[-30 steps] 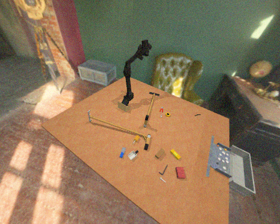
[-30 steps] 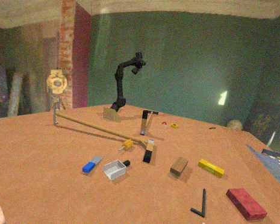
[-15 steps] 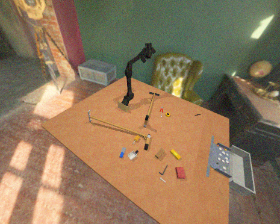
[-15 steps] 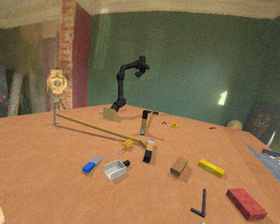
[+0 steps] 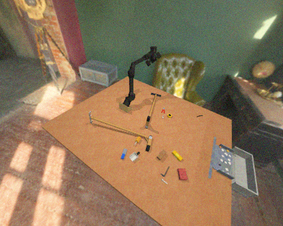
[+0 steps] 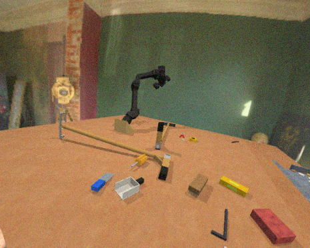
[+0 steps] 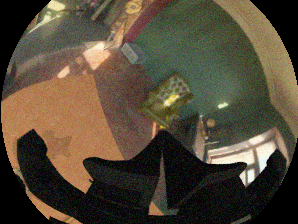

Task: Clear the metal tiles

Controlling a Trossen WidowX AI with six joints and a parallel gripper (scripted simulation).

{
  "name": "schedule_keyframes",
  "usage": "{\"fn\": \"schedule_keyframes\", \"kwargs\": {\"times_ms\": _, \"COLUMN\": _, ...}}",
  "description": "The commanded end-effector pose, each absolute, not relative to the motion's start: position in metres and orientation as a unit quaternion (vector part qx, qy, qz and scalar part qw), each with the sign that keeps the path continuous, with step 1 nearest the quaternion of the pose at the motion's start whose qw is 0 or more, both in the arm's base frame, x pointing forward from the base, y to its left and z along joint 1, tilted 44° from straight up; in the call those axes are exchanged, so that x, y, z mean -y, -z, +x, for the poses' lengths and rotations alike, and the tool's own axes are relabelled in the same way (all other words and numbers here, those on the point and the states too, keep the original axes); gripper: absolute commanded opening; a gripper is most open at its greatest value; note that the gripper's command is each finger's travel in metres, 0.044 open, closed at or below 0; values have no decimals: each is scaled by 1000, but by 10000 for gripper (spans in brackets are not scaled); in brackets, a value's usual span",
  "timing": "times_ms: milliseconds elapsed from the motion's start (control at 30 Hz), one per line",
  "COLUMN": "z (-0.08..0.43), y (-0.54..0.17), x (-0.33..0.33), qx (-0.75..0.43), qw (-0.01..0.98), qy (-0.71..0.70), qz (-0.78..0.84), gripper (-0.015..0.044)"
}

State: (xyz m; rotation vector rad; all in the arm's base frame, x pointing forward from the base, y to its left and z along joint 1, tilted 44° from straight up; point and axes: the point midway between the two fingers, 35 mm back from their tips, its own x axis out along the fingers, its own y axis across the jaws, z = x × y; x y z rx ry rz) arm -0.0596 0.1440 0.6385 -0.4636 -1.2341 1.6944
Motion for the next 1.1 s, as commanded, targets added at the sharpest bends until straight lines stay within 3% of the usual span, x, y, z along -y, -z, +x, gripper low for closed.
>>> {"fn": "schedule_keyframes", "kwargs": {"times_ms": 0, "z": -43, "y": -634, "x": -160, "qx": 477, "qw": 494, "qy": -701, "qz": -192, "gripper": 0}}
{"fn": "schedule_keyframes", "kwargs": {"times_ms": 1067, "z": 66, "y": -597, "x": -229, "qx": 317, "qw": 600, "qy": -705, "qz": -206, "gripper": 0}}
